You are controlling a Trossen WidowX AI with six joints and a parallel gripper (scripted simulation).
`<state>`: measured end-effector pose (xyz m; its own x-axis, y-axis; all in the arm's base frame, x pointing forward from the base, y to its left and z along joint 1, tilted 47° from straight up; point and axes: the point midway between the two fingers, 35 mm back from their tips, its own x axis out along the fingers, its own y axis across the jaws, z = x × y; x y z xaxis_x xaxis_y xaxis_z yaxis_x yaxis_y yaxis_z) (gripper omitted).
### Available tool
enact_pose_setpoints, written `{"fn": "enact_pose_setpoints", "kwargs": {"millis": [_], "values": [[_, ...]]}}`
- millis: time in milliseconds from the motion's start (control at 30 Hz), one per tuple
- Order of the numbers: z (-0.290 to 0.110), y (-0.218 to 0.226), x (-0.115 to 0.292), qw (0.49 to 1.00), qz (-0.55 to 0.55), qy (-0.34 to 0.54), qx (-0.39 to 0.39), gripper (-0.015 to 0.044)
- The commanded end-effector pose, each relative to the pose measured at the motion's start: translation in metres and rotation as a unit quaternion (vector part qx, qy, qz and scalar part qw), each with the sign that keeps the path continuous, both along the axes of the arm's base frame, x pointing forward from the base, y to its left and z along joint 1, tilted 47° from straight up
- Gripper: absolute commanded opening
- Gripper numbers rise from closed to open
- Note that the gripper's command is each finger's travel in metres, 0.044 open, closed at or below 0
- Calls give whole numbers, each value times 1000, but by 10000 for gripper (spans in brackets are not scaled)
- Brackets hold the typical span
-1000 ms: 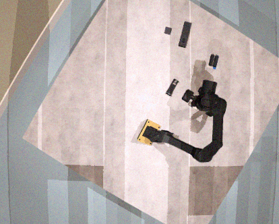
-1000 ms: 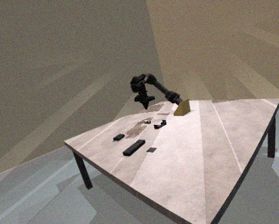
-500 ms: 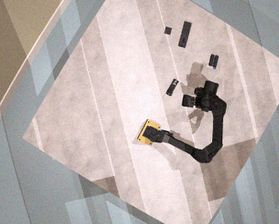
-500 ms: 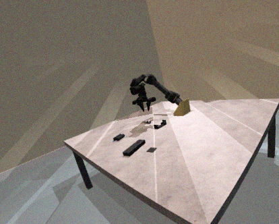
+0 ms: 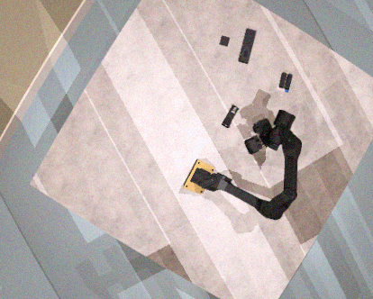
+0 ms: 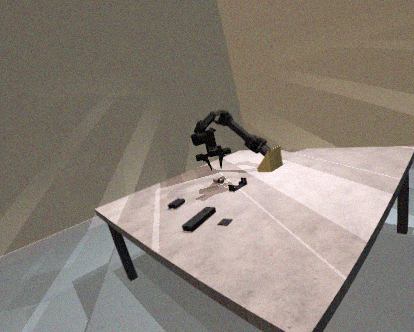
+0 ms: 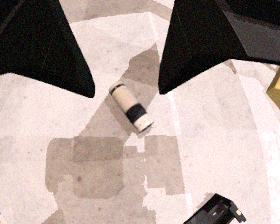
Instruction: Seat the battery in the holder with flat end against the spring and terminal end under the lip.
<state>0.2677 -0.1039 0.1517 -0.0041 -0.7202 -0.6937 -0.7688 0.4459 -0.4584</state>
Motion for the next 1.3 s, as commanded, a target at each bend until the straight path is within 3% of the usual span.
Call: {"fn": "enact_pose_setpoints", "kwargs": {"millis": [0, 1267], "values": [[-11, -27, -7, 955, 203, 218, -6, 239], [-30, -47, -6, 955, 203, 218, -6, 239]]}}
